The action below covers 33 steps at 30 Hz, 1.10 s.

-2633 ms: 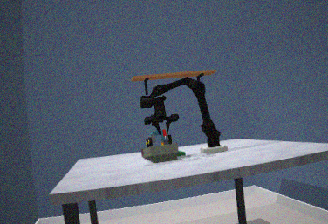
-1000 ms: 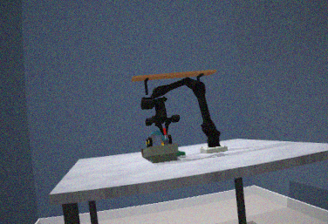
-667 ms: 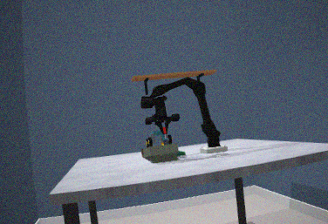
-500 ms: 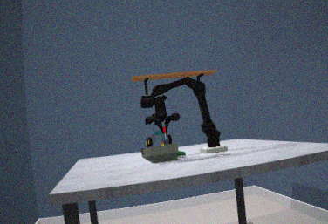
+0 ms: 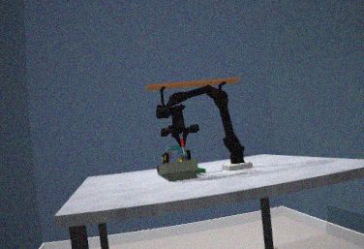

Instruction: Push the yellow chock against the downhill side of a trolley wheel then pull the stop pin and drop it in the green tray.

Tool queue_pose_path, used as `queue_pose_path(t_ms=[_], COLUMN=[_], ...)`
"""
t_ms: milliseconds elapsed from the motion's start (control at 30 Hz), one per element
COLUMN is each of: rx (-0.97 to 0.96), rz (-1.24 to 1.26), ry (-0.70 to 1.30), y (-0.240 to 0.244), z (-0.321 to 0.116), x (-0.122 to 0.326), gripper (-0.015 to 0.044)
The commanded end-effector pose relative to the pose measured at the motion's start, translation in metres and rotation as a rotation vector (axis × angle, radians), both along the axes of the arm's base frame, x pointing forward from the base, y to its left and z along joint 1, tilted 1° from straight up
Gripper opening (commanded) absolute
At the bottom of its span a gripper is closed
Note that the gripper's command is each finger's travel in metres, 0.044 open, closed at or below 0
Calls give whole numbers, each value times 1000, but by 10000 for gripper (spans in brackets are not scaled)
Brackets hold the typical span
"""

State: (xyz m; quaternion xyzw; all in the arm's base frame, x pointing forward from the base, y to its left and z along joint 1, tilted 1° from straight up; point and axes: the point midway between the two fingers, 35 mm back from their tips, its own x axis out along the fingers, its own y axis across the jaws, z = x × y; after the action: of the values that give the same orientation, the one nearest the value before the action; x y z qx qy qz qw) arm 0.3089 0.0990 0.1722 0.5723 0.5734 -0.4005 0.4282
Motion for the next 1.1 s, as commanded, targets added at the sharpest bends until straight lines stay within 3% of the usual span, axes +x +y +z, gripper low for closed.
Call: queue_pose_path(t_ms=[0, 1067], rx=[7, 7], rz=[5, 5], ry=[-6, -6], y=[0, 1], z=[5, 21], x=[1, 2], gripper=[0, 0])
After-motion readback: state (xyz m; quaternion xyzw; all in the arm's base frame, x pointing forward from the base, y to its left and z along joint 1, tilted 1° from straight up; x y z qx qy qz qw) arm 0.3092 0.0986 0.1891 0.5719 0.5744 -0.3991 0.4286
